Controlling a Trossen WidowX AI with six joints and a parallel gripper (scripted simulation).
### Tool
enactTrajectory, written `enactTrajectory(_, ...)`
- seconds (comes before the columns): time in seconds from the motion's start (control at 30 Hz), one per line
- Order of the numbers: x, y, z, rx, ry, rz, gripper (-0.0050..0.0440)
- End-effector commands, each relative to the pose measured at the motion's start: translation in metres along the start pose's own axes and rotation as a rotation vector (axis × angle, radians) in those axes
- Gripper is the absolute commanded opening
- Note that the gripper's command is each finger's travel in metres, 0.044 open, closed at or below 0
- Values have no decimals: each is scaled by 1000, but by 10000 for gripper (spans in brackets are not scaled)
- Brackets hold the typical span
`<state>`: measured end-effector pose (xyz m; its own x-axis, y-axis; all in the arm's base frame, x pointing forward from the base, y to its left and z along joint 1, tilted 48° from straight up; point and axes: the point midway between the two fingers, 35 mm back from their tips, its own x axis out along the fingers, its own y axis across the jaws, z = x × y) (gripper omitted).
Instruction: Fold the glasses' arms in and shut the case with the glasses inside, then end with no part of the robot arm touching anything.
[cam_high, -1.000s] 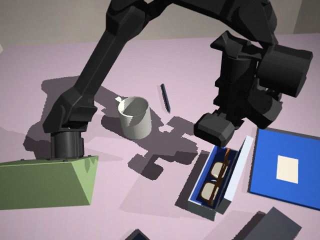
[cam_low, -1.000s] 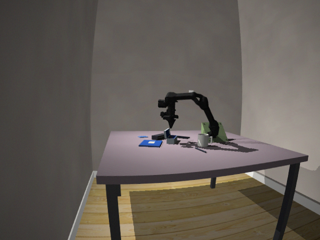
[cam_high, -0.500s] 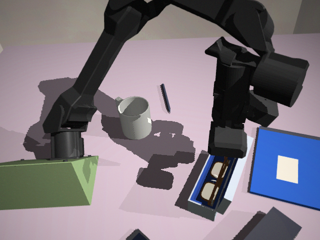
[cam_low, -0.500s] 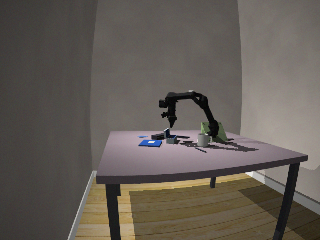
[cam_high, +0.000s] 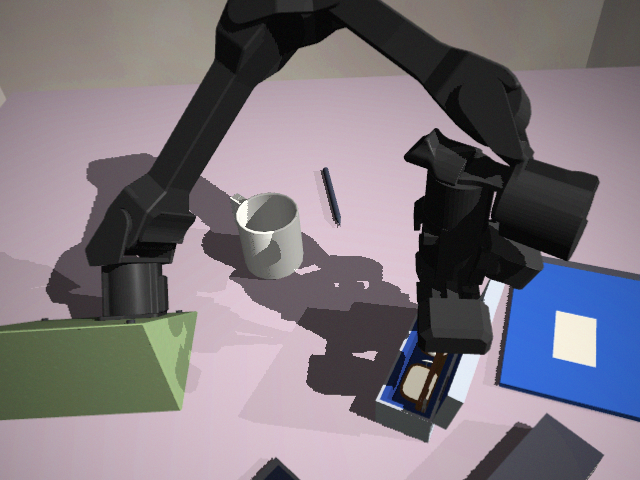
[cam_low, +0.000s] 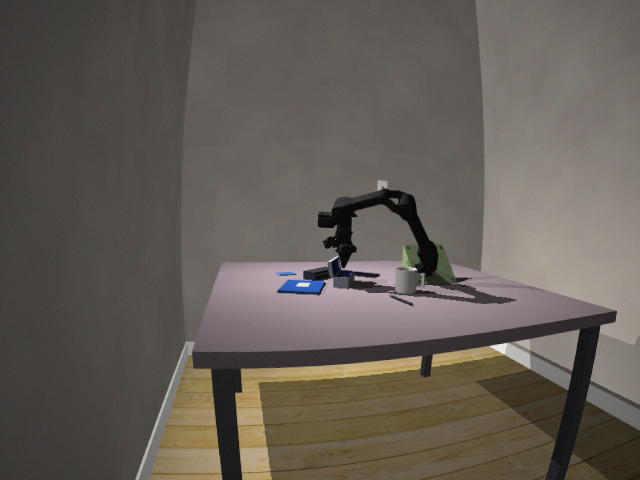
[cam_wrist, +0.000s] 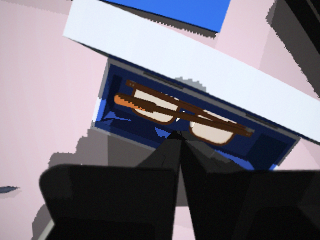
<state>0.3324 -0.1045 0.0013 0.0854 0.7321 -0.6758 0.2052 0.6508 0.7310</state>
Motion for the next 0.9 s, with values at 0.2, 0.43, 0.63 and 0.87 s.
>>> enactTrajectory(0.2,9,-1,-1,0,-4,1,0)
enactTrajectory(0.43,17,-6,-3,0,-4,1,0)
enactTrajectory(0.63,20,-8,-4,0,-4,1,0)
enactTrajectory(0.87,20,-4,-2,0,-4,1,0)
